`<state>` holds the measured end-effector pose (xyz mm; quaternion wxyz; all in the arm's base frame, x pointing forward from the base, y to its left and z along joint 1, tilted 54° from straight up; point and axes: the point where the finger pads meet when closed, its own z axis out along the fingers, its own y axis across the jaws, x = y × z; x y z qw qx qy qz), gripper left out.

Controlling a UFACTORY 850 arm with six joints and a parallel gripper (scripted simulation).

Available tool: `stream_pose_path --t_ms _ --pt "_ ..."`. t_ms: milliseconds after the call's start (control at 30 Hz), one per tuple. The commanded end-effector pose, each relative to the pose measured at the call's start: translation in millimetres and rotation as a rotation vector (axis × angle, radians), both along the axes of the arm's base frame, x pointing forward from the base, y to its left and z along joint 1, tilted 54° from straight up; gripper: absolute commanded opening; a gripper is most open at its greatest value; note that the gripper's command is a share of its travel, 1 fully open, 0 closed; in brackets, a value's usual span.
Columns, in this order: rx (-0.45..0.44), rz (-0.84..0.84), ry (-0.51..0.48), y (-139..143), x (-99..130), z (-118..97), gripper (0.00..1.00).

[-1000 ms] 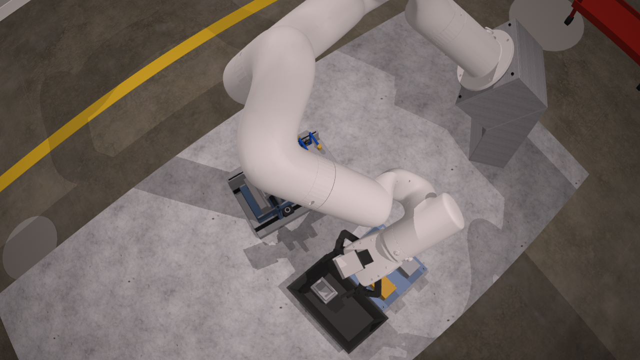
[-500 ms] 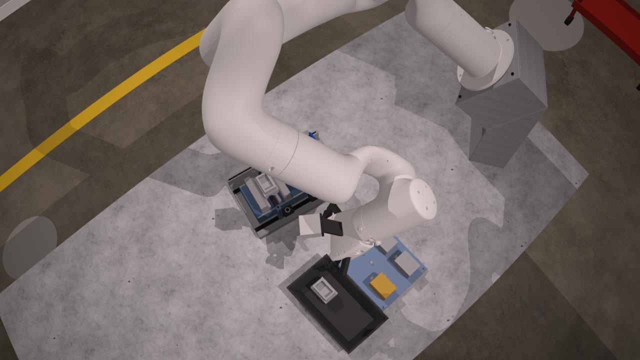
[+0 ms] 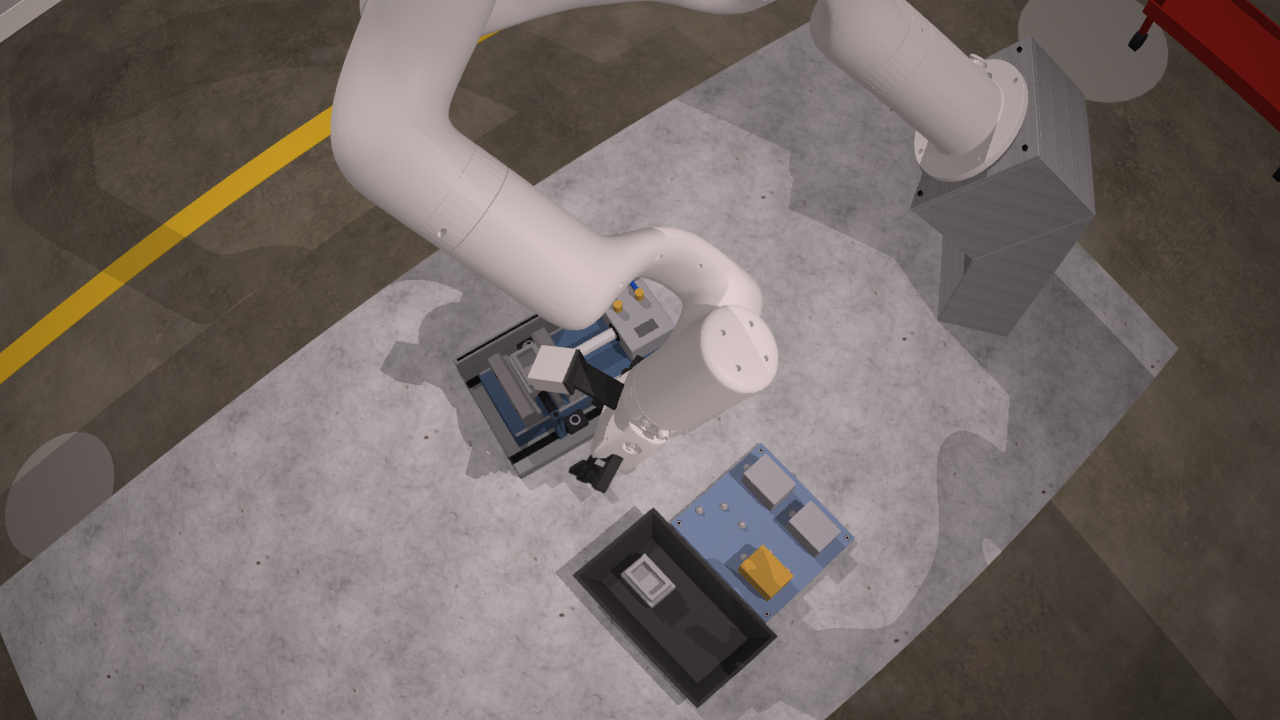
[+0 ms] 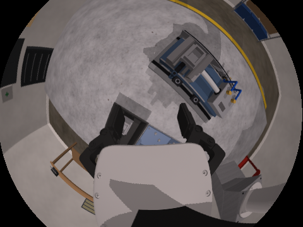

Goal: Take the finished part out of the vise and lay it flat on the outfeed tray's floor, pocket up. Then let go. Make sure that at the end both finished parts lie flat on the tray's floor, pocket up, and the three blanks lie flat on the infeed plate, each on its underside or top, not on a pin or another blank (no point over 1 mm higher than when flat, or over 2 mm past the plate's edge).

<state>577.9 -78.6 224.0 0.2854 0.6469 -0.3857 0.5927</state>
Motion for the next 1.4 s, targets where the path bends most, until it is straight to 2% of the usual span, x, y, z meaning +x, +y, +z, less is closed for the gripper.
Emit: stream_pose_path --t_ms 0,167,233,267,733,1033,1067,1367 --pt "0.147 -0.057 -0.057 -20.7 -11.4 19.8 1.0" --pt "0.283 -0.117 -0.117 -40.3 -23.0 37.8 1.0" --pt "0.283 -0.117 -0.117 -40.3 -23.0 37.8 1.0" --pt "0.362 -0.152 -0.152 -51.9 -29.6 48.3 1.0" --pt "0.716 -0.309 -0.31 -103.9 -59.1 95.5 1.0" --pt "0.742 -0.319 -0.323 -107.5 -61.2 99.3 1.0" --pt "0.742 -0.319 -0.323 -107.5 -61.2 99.3 0.0" --pt "0.742 -0.319 -0.323 -107.5 -61.2 99.3 0.0"
